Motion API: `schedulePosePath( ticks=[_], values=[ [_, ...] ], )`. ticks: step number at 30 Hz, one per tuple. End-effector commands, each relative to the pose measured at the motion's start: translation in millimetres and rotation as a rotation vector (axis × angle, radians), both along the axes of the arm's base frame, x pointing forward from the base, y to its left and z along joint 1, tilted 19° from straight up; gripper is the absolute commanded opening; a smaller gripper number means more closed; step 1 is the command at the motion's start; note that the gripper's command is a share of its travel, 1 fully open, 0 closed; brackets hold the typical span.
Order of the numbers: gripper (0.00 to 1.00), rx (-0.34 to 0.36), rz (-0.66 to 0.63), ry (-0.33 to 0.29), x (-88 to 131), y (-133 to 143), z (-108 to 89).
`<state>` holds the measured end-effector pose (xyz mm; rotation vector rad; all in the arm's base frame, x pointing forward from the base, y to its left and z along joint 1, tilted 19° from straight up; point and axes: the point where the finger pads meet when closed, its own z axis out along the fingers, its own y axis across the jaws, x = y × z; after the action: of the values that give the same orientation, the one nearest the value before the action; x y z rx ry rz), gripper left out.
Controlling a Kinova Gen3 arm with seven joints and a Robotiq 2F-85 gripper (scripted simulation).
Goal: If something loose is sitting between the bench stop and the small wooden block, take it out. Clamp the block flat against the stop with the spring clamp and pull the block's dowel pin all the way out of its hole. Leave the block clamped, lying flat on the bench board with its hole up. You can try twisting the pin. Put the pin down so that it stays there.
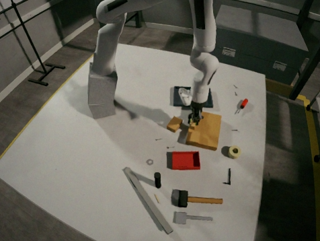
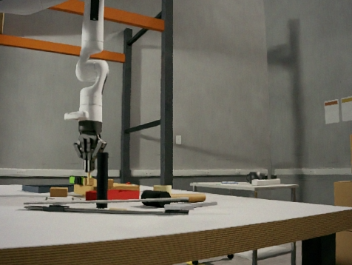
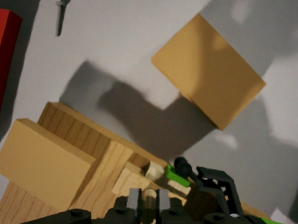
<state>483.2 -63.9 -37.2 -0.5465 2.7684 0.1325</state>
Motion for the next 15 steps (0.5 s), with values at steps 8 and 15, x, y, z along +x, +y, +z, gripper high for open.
schedulePosePath(
  ticks=[8,15],
  values=[
    [0.1,-0.026,0.086,-0.013,0.4,-0.6,0.9],
    [0.1,-0.038,0.125,-0.02,0.4,-0.6,0.9]
  ],
)
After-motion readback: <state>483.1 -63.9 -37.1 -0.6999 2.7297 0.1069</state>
